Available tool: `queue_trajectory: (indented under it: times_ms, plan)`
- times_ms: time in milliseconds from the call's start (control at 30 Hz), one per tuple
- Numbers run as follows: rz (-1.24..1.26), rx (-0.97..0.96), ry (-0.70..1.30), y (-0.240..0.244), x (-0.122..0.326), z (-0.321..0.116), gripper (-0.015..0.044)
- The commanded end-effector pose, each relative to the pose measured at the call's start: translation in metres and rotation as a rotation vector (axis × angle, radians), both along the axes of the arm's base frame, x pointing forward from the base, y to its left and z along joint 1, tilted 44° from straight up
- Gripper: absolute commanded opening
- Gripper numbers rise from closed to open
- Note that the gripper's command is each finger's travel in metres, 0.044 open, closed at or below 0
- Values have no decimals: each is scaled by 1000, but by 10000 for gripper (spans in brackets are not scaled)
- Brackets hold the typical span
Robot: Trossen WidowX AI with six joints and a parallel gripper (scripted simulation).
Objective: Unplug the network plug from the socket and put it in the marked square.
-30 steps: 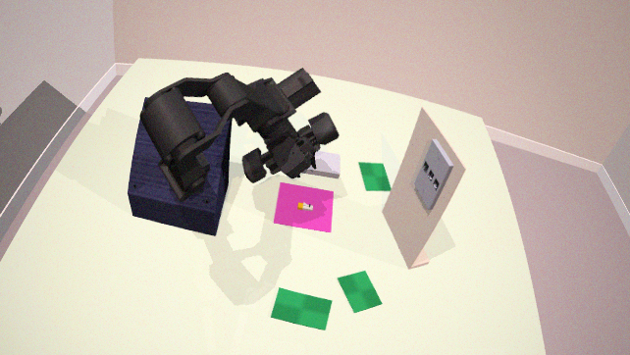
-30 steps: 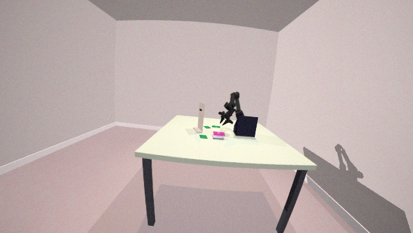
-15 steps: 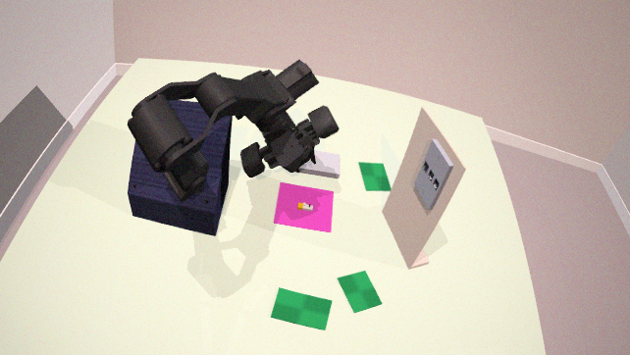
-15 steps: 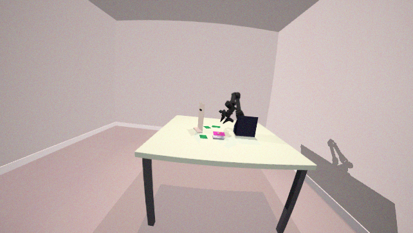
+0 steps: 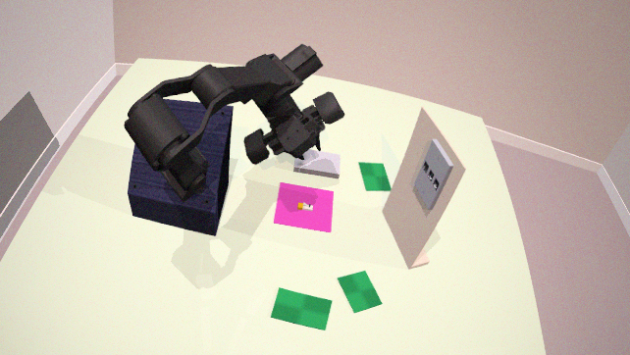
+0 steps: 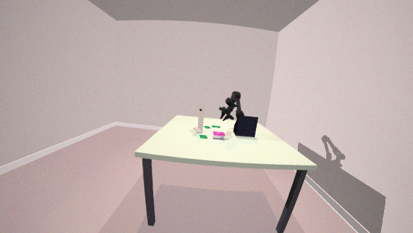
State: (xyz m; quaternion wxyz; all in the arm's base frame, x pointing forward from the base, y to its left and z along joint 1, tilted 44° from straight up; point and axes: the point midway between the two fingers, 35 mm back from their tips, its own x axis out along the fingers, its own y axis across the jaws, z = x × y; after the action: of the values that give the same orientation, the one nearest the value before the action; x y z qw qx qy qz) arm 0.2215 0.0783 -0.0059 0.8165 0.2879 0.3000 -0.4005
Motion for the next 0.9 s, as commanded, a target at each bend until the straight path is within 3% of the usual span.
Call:
queue_trajectory:
  times_ms: [0, 700, 867]
  plan:
    - [-3, 9, -6, 10, 3, 10, 156]
    - [-5, 10, -15, 51, 1, 61, 156]
    - [-5, 10, -15, 51, 1, 61, 287]
